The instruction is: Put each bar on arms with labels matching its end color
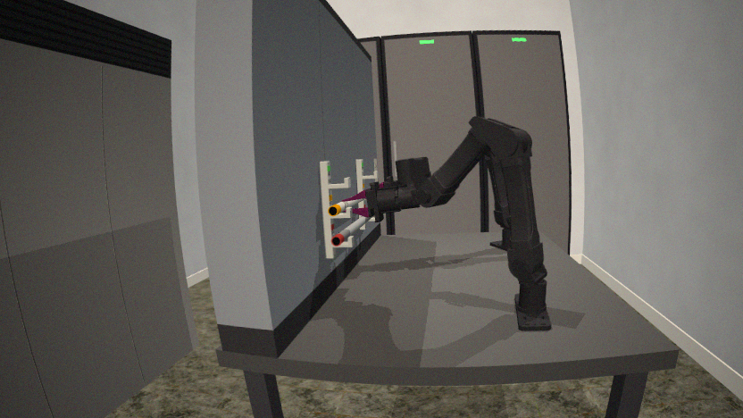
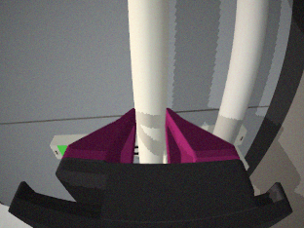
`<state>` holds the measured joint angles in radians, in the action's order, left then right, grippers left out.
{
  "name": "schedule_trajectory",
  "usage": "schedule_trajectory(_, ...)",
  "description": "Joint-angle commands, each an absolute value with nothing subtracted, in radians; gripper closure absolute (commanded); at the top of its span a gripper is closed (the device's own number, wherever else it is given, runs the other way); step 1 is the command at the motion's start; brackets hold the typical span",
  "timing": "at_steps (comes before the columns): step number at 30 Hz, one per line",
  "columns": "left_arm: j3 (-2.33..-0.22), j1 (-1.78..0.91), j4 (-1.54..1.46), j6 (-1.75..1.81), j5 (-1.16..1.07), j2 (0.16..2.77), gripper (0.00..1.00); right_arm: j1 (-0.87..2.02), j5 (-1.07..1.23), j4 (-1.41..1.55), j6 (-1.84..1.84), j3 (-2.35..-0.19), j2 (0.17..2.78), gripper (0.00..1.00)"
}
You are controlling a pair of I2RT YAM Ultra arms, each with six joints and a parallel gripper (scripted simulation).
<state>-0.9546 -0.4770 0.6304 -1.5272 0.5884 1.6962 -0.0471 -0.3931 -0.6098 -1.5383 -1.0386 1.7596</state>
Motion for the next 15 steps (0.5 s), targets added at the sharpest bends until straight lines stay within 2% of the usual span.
schedule_trajectory(1, -0.945, -0.47, 0.738, -1.561, 0.586, 1.698, 1.0, -0.056, -0.392, -0.723, -1.566, -1.027, 1.764, 1.0)
schedule_trajectory(15, -0.925, -0.469, 0.796, -1.567, 0.584, 1.721, 1.0, -0.057, -0.39, -0.78, -1.569, -1.006, 1.787, 1.0)
